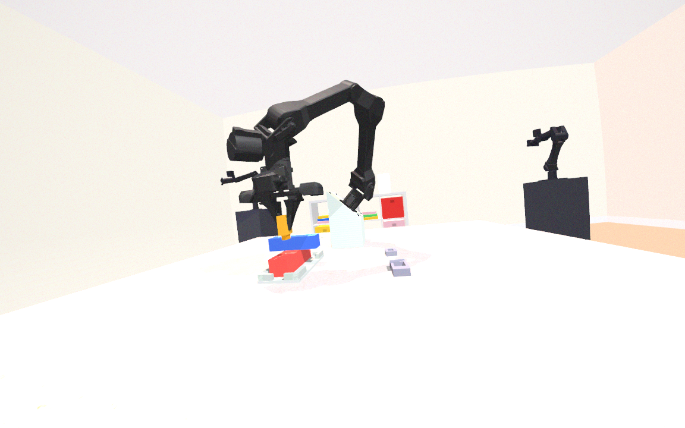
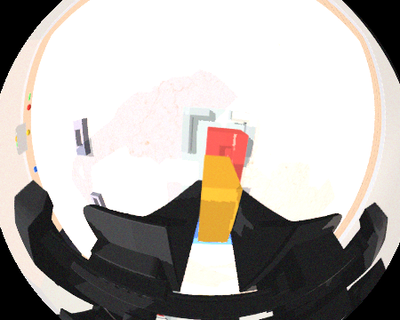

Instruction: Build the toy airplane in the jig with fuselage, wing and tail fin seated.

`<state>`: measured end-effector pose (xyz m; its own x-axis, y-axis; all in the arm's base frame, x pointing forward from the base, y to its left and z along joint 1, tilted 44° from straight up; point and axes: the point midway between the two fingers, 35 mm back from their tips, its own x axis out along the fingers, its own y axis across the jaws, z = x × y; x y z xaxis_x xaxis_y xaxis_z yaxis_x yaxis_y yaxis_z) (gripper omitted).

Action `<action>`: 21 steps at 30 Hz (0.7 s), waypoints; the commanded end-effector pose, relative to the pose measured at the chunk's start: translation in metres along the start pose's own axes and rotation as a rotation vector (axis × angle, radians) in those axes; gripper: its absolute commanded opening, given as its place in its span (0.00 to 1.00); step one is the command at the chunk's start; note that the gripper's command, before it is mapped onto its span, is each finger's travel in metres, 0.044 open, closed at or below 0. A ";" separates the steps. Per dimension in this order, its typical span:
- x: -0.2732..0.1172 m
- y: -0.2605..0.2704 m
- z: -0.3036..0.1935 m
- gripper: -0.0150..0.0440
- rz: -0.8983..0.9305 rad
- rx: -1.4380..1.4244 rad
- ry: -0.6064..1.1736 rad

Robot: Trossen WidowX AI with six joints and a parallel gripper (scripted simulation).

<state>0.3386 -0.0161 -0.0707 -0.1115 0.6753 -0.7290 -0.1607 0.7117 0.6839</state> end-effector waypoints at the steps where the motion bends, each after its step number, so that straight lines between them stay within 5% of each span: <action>1: 0.003 -0.014 0.001 0.25 -0.006 -0.005 -0.003; 5: 0.003 -0.014 0.001 0.36 -0.006 -0.005 -0.003; 21: 0.004 -0.014 0.001 0.36 -0.006 -0.005 -0.003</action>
<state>0.3414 -0.0224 -0.0823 -0.1070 0.6758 -0.7293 -0.1617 0.7119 0.6834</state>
